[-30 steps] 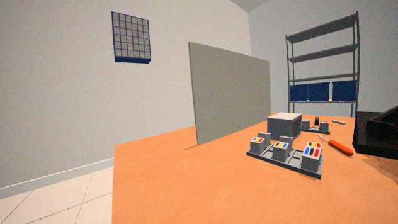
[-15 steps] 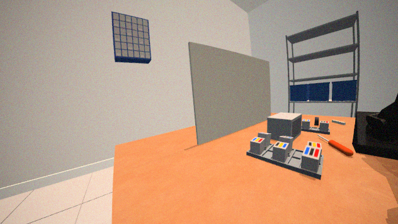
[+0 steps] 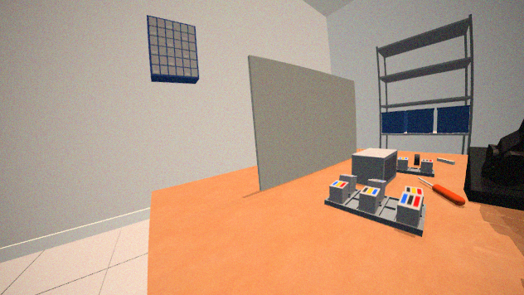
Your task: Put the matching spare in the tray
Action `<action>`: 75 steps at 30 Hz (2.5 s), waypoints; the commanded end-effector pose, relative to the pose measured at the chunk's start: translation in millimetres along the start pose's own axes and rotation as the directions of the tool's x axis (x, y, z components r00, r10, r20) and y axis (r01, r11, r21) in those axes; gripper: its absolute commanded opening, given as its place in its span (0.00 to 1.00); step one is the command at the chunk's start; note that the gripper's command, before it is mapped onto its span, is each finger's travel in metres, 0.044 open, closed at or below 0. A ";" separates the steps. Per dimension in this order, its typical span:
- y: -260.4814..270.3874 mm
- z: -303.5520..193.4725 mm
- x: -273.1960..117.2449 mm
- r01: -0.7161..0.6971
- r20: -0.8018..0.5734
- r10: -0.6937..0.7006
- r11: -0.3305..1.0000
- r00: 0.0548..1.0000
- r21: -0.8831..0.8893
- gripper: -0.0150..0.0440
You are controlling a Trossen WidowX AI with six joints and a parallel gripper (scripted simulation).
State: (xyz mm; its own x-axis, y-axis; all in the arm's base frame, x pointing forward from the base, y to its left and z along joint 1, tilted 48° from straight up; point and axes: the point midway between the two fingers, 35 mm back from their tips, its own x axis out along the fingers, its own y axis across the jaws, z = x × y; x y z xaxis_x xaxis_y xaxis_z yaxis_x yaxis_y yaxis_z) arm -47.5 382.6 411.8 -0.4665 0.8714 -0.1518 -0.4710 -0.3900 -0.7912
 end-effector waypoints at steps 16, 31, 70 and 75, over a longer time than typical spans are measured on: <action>-89.1 -203.6 -134.3 0.490 -0.553 -0.215 0.765 0.805 0.417 1.00; -30.8 -359.6 -289.6 0.779 -0.820 0.023 0.297 0.572 0.552 1.00; 162.7 -409.9 -504.8 0.801 -0.766 0.345 -0.488 0.542 0.348 1.00; 144.2 -349.2 -467.2 0.797 -0.735 0.312 -0.183 0.602 0.576 1.00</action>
State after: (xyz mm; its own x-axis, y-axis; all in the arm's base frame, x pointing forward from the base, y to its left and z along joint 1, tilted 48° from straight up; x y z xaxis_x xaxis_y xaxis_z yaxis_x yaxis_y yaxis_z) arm 392.9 9.8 132.5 0.1266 0.5899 -0.7975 -0.5524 0.7097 0.4373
